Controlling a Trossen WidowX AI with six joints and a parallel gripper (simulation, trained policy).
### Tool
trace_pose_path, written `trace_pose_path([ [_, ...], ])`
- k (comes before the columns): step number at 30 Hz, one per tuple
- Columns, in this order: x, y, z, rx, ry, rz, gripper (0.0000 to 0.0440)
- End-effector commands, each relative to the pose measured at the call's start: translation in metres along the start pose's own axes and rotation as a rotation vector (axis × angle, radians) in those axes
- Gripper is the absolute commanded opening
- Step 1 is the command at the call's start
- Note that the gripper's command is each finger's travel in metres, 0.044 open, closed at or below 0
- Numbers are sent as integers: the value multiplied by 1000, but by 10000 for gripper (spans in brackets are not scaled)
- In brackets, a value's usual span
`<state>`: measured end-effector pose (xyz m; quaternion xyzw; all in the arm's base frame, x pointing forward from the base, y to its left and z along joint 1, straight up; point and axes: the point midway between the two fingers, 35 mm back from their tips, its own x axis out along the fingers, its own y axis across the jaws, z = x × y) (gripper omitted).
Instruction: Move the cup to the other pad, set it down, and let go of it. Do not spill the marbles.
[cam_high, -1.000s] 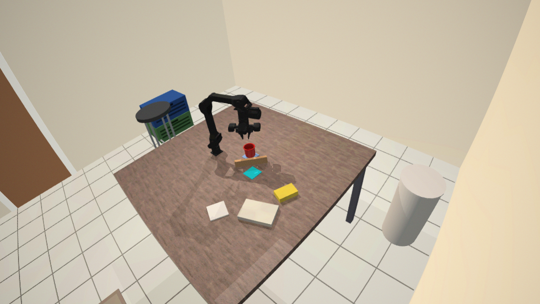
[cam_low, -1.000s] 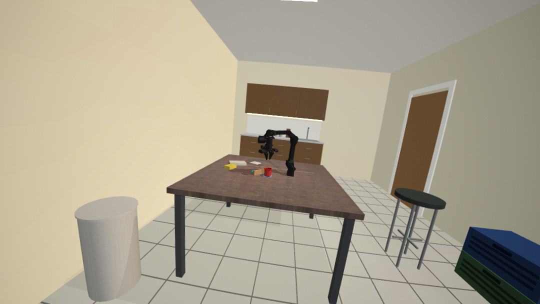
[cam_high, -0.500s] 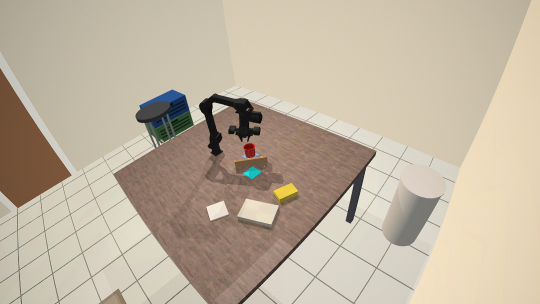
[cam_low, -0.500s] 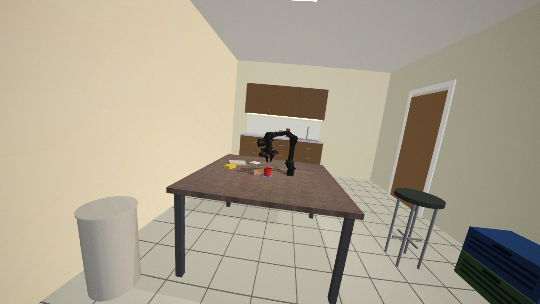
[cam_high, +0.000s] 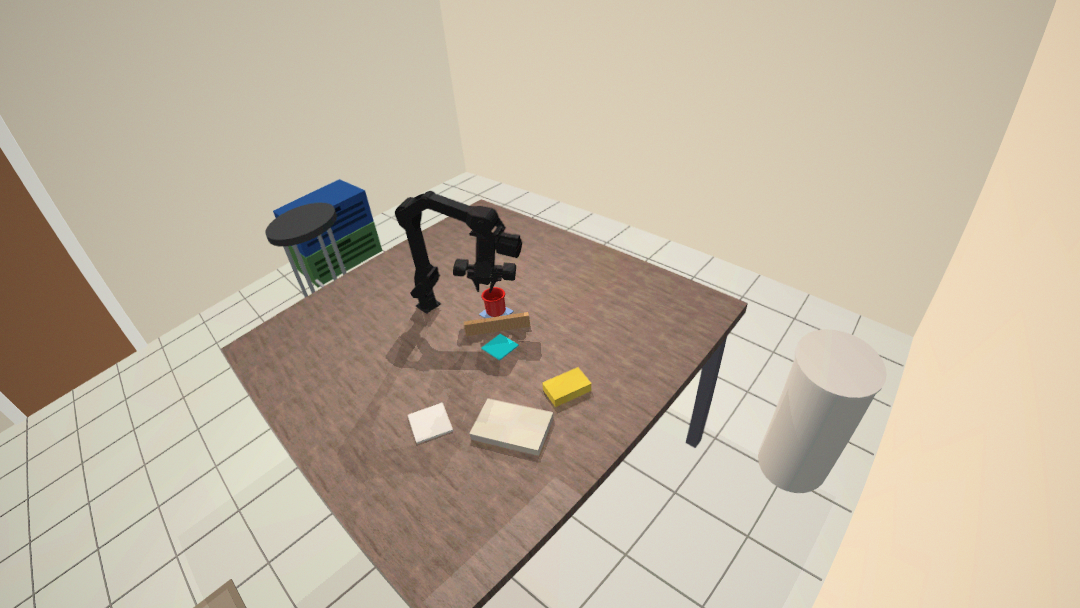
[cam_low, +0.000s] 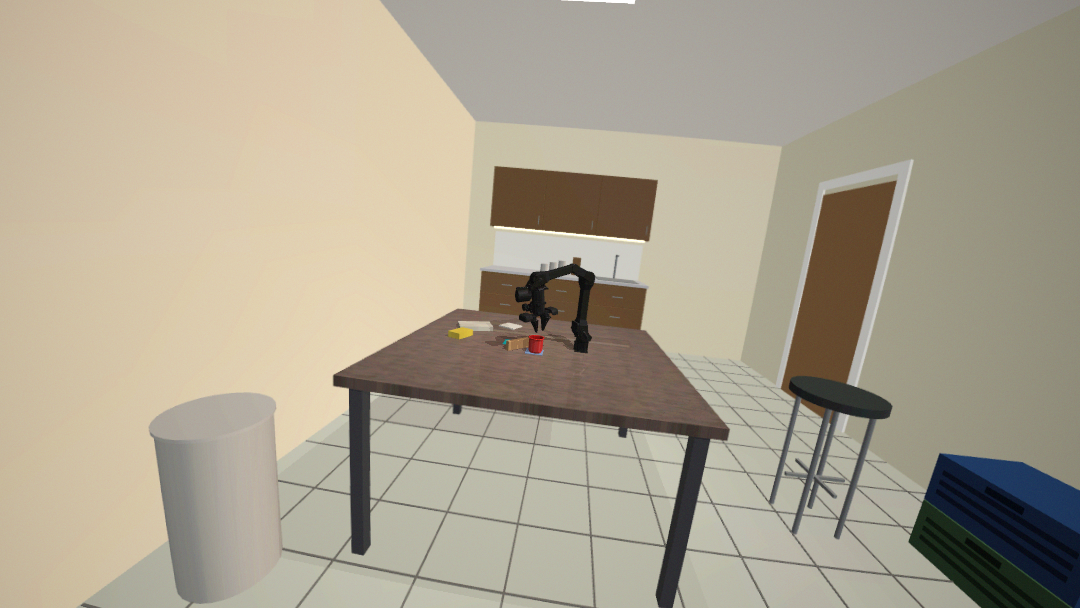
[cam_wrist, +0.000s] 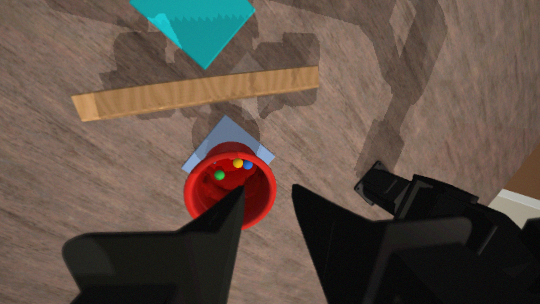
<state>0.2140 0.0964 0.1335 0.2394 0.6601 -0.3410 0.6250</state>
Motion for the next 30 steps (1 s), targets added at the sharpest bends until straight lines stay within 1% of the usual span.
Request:
trace_pose_path([
  [1, 13, -1, -2, -18, -1, -26, 165],
  [20, 69, 0, -7, -152, 3, -67, 162],
  [21, 72, 1, -7, -162, 4, -67, 154],
  [27, 82, 0, -6, -226, -3, -65, 18],
  [28, 81, 1, -5, -232, -6, -62, 6],
  [30, 79, 2, -3, -240, -12, -50, 0],
])
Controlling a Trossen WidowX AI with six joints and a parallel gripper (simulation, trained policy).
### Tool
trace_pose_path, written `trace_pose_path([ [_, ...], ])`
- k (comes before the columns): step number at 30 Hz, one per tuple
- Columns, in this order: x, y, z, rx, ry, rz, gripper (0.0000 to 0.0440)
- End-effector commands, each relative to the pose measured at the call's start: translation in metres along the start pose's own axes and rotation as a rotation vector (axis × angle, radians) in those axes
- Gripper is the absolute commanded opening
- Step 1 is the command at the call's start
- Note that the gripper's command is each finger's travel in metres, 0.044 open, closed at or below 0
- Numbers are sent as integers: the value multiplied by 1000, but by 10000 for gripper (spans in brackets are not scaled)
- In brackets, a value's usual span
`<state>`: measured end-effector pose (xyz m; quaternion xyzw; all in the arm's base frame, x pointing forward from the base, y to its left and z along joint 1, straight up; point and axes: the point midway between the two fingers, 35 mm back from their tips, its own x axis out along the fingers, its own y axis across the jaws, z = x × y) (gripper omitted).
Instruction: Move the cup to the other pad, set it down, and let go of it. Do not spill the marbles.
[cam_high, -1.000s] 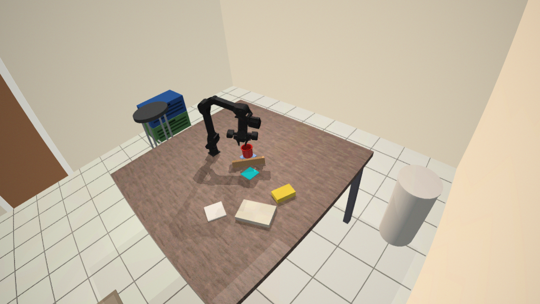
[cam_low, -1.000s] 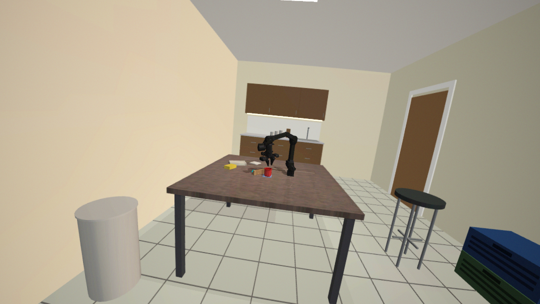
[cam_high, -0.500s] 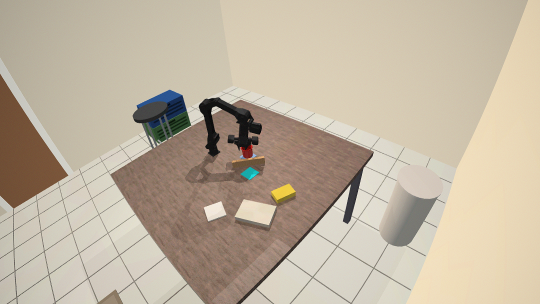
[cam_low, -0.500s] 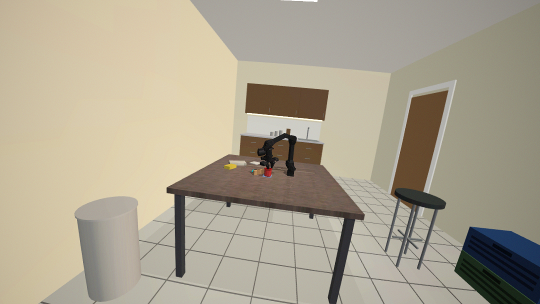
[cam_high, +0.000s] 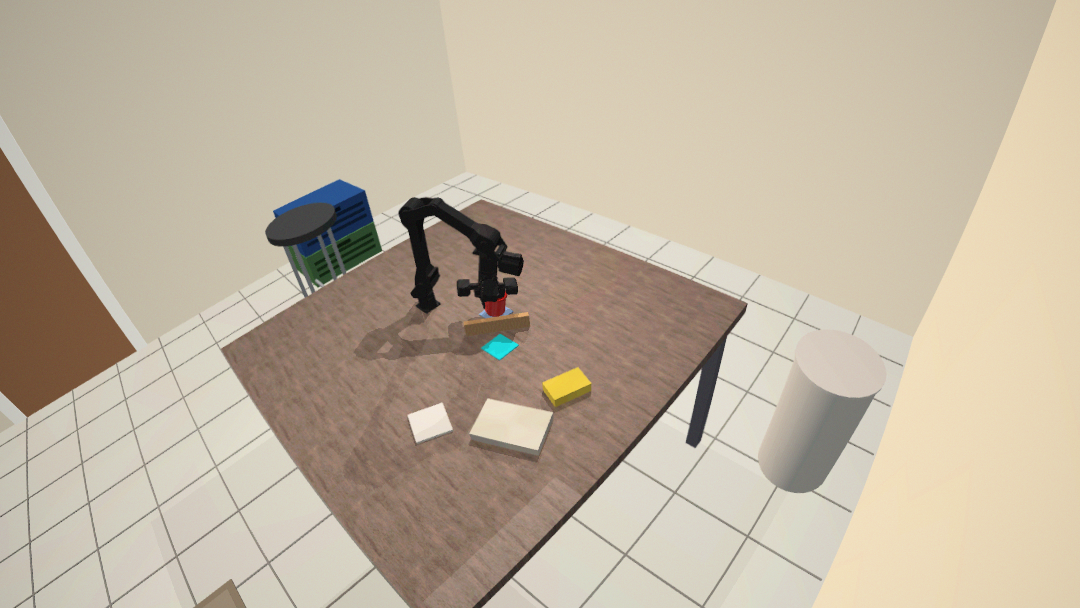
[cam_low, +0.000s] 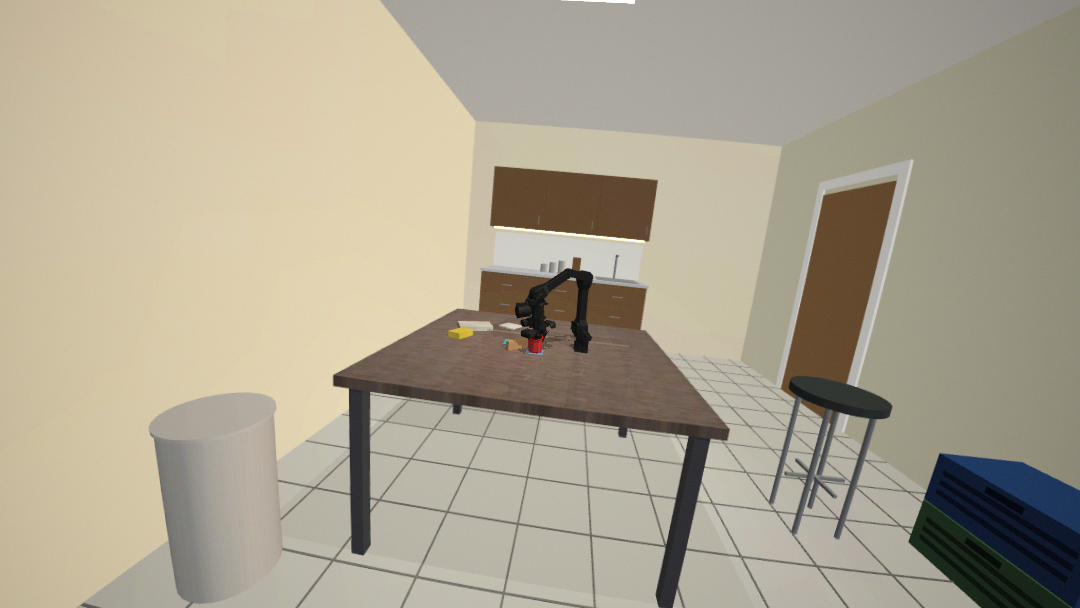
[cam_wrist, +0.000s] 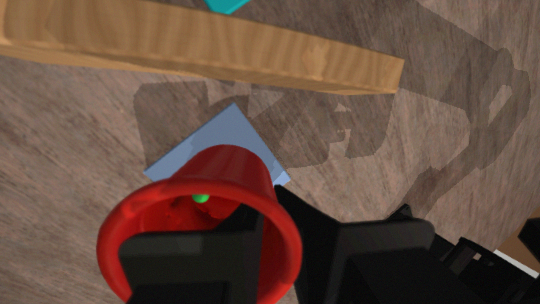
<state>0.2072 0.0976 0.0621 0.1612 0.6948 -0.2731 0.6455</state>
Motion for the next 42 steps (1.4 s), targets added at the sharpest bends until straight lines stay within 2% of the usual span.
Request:
trace_pose_path([
  [1, 7, -5, 3, -20, -6, -25, 0],
  [14, -18, 2, 16, 20, -34, 54, 0],
  [24, -48, 0, 30, 103, -47, 130, 0],
  [42, -83, -1, 86, 255, -134, 258, 0],
])
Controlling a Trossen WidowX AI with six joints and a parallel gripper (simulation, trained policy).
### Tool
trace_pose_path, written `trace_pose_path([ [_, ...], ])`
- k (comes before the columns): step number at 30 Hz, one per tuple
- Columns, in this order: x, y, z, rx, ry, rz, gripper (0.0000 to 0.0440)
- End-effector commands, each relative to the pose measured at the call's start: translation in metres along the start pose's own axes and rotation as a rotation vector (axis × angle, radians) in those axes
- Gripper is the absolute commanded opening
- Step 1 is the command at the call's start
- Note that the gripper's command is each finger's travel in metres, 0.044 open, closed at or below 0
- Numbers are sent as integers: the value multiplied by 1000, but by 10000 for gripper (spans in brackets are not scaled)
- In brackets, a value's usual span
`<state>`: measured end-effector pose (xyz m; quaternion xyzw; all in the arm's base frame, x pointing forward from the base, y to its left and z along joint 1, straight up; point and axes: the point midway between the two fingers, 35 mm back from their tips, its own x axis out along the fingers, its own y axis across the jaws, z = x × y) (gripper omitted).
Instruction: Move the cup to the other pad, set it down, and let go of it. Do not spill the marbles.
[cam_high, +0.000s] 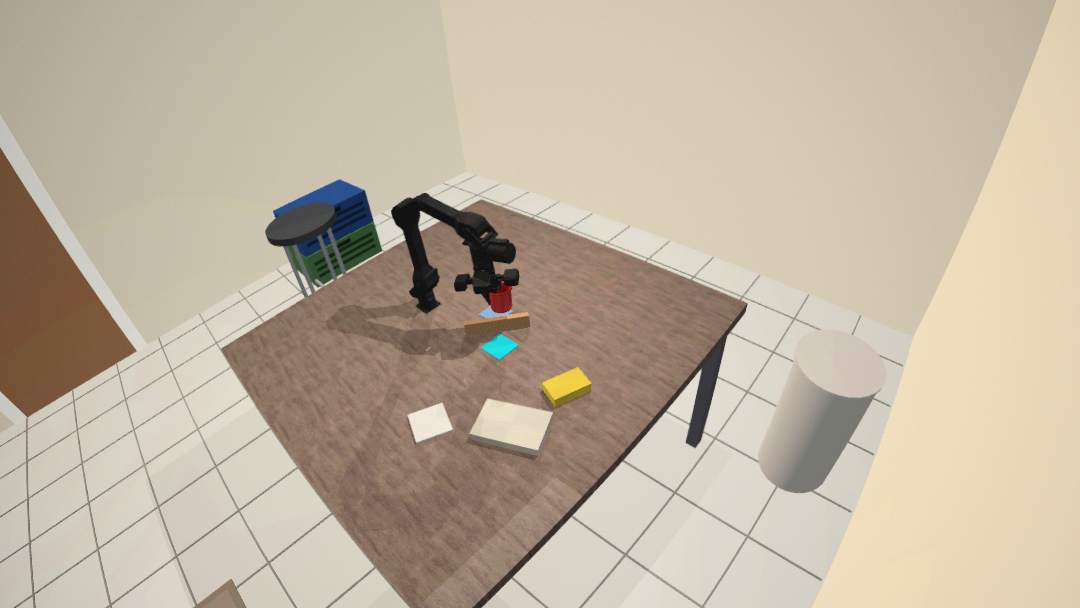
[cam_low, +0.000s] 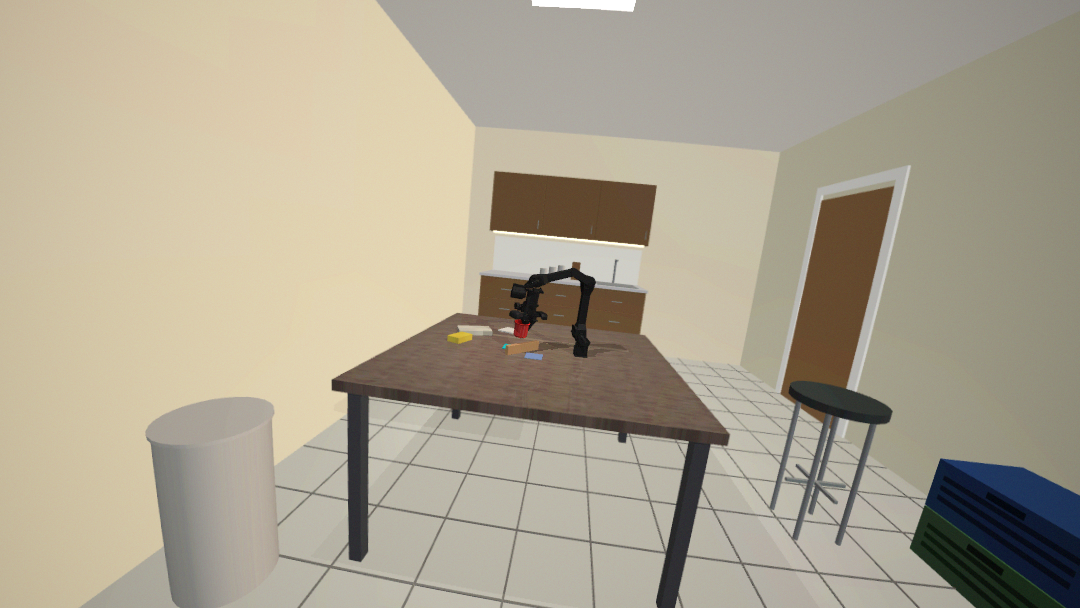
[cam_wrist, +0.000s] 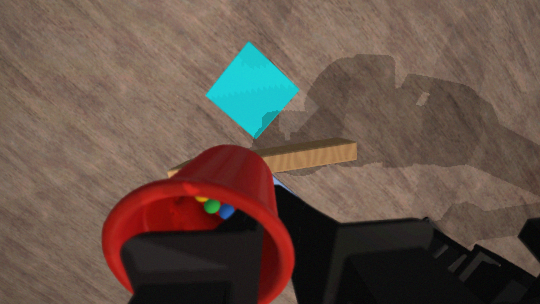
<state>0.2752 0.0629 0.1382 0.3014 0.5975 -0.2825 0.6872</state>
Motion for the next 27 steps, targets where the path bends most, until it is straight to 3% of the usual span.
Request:
trace_pose_path([
  [1, -3, 6, 16, 25, -29, 28, 0],
  [16, 19, 12, 62, 107, -89, 67, 0],
  [27, 49, 6, 75, 148, -93, 54, 0],
])
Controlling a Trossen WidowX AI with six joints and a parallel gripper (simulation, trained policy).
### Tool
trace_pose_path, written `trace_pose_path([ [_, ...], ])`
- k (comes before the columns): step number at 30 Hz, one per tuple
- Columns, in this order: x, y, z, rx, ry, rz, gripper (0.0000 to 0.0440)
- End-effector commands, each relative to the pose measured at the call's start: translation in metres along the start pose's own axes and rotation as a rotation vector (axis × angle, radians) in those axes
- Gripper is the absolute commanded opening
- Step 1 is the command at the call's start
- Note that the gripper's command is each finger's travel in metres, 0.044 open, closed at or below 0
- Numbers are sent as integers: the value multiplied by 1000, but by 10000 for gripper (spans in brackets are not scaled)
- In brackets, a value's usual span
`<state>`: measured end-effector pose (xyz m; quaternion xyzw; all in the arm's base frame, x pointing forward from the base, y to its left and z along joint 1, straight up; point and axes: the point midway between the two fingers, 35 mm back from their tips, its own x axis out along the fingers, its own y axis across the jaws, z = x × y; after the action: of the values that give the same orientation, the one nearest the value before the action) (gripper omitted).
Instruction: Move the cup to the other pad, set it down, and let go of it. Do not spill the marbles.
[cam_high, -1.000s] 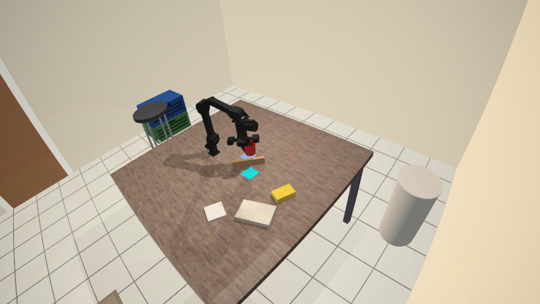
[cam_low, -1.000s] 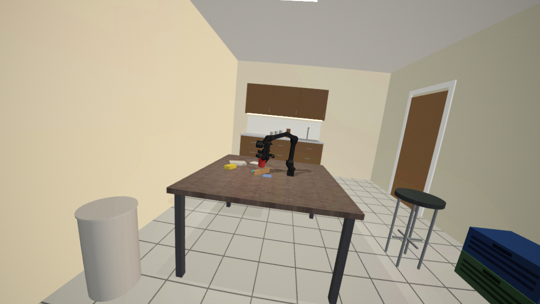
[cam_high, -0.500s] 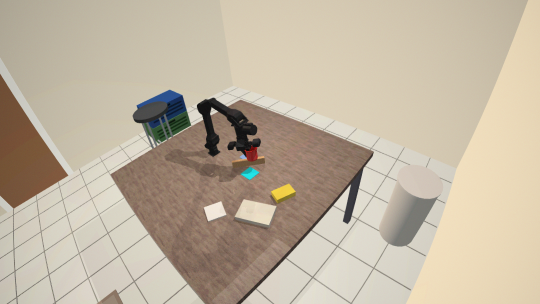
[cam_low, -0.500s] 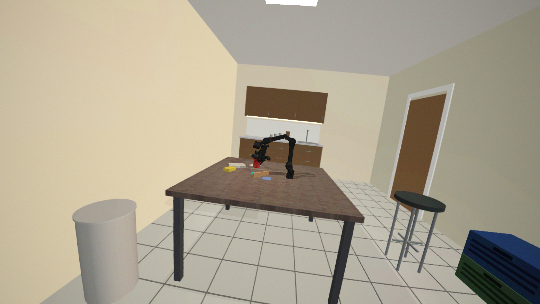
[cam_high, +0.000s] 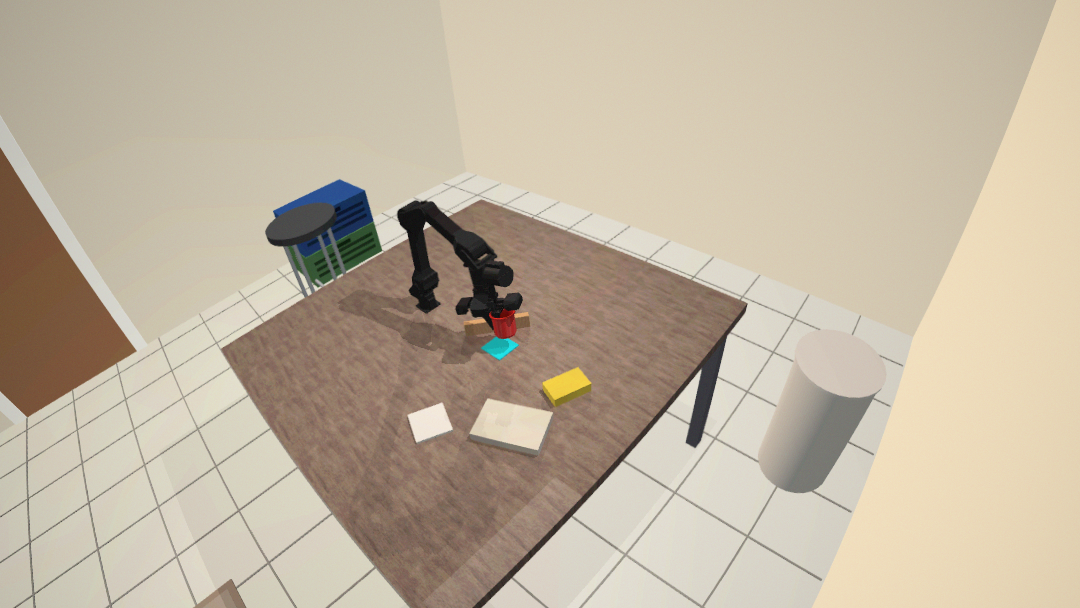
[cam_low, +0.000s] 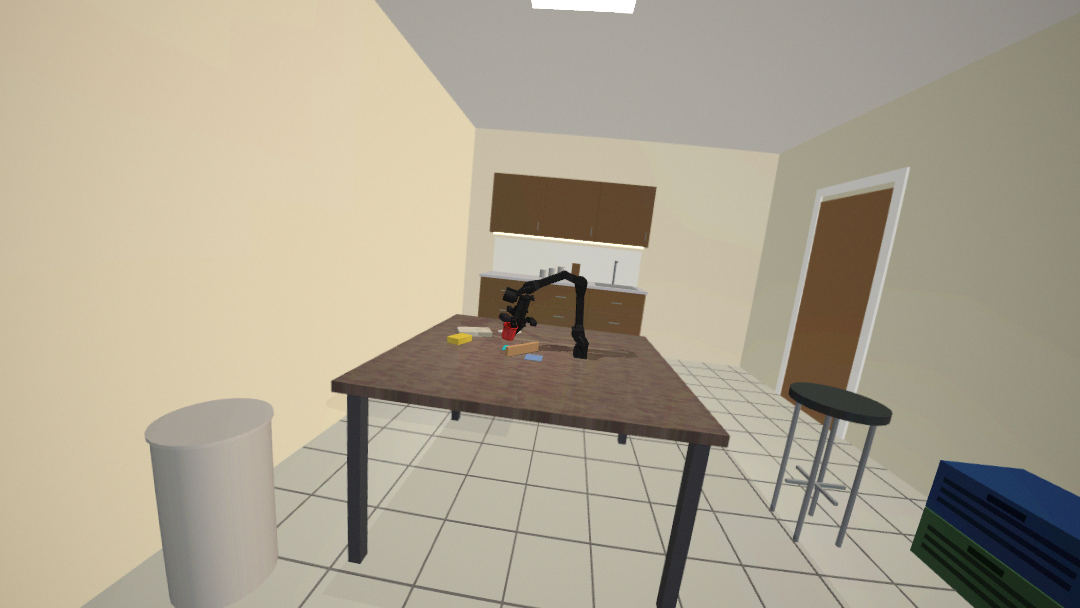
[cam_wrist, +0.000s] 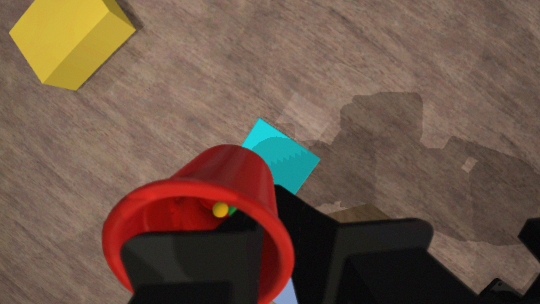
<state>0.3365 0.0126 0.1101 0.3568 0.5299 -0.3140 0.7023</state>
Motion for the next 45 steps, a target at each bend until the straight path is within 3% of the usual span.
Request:
trace_pose_path([
  [1, 15, -7, 0, 6, 4, -21, 0],
  [14, 43, -29, -6, 41, 29, -79, 25],
  [18, 44, -30, -4, 52, 28, -71, 78],
  [22, 39, -24, 2, 66, 16, -27, 149],
  [45, -16, -27, 11, 83, -3, 115, 246],
])
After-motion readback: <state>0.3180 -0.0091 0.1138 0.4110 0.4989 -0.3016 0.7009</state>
